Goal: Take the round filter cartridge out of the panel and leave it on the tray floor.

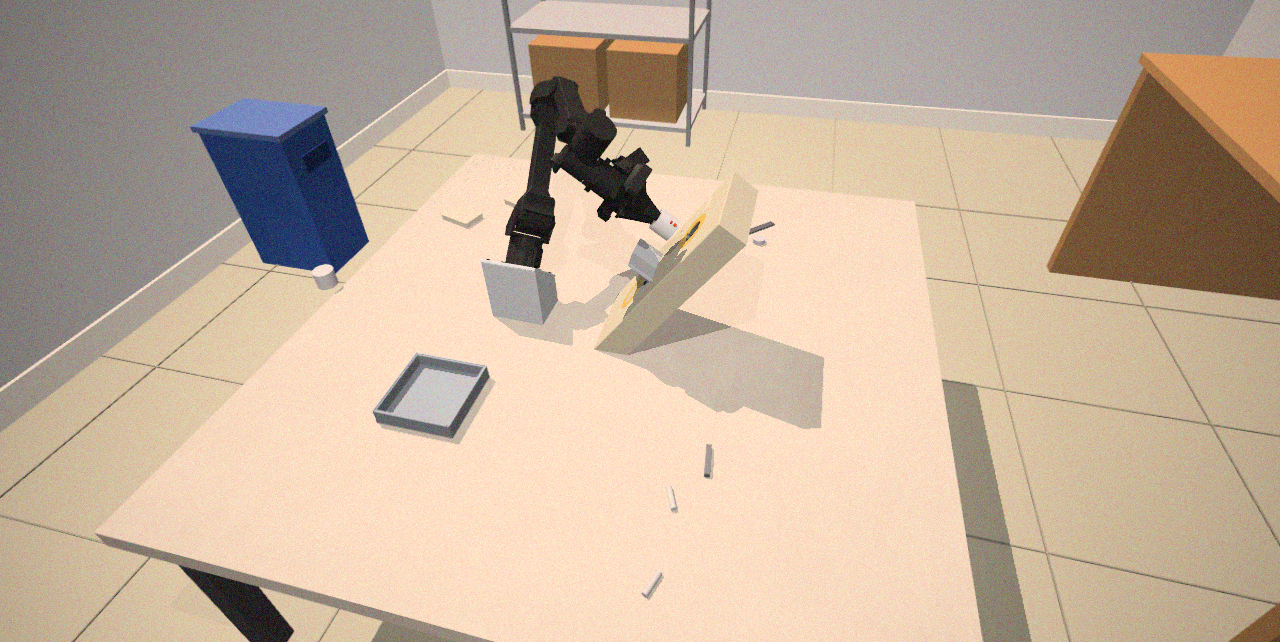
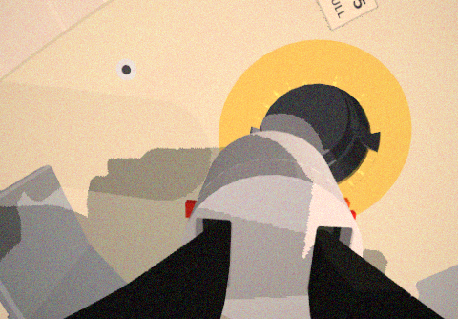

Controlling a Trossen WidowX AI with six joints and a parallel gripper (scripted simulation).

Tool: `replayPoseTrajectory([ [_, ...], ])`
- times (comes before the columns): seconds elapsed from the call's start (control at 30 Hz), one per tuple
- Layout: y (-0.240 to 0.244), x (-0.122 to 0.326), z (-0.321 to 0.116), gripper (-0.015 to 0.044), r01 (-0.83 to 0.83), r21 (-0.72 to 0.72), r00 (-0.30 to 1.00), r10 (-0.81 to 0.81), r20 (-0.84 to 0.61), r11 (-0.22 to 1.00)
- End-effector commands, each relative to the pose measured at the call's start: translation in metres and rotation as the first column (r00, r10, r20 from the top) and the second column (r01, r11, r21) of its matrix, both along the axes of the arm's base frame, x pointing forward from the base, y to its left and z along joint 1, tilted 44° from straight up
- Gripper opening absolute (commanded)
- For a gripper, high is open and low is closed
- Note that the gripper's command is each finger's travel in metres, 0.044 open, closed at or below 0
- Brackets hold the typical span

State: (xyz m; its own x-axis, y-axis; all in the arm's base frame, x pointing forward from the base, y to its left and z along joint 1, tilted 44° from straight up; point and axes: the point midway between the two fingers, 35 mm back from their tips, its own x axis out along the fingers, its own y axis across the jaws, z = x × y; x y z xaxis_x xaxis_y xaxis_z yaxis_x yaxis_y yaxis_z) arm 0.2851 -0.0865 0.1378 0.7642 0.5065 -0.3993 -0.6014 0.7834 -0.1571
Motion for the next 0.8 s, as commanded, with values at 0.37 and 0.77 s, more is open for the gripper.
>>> replayPoseTrajectory([
  [0.37, 0.028, -0.028, -0.032, 0.0000, -0.002, -0.002, 1.000, 0.002, 0.007, 1.000],
  [0.77, 0.027, -0.027, -0.033, 0.0112, -0.003, 0.000, 1.000, 0.003, 0.001, 1.000],
])
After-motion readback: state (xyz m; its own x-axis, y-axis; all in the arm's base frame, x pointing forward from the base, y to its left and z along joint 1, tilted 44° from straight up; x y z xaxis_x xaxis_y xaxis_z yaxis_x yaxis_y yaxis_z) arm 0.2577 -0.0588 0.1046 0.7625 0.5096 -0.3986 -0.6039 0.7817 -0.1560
